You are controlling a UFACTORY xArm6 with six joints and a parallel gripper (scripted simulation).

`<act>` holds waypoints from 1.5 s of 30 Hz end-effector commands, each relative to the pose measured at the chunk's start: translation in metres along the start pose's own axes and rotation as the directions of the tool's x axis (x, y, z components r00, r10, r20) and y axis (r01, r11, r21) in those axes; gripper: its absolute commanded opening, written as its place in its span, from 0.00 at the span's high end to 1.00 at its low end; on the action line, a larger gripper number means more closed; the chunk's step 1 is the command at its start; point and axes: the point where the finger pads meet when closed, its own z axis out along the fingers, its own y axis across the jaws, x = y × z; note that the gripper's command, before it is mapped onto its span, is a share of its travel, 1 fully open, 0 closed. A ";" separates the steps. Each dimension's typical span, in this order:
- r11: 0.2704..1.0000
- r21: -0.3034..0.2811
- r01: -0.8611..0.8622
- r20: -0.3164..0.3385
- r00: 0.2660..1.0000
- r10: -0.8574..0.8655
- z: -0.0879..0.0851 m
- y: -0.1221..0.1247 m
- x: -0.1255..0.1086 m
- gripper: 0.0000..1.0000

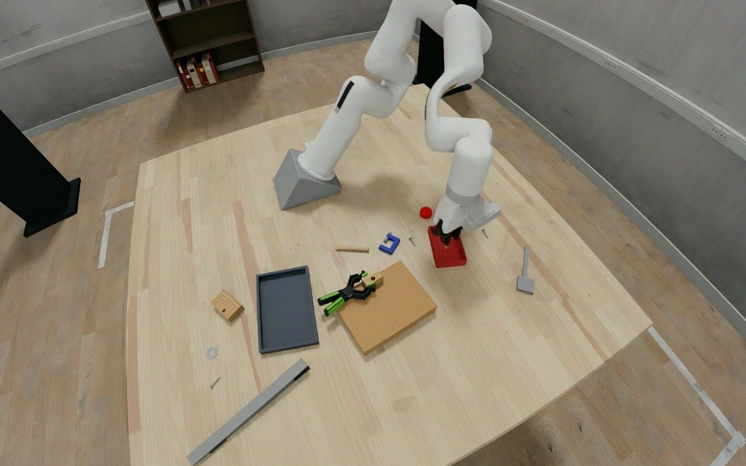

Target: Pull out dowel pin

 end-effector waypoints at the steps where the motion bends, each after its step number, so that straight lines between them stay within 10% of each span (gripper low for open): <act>1: 1.000 0.000 0.001 -0.003 1.000 -0.001 -0.015 0.000 0.001 0.72; 28: 1.000 0.000 0.001 -0.003 1.000 -0.001 -0.090 0.000 0.001 0.72; 45: 1.000 -0.001 0.001 -0.003 1.000 -0.001 -0.101 0.000 0.001 0.72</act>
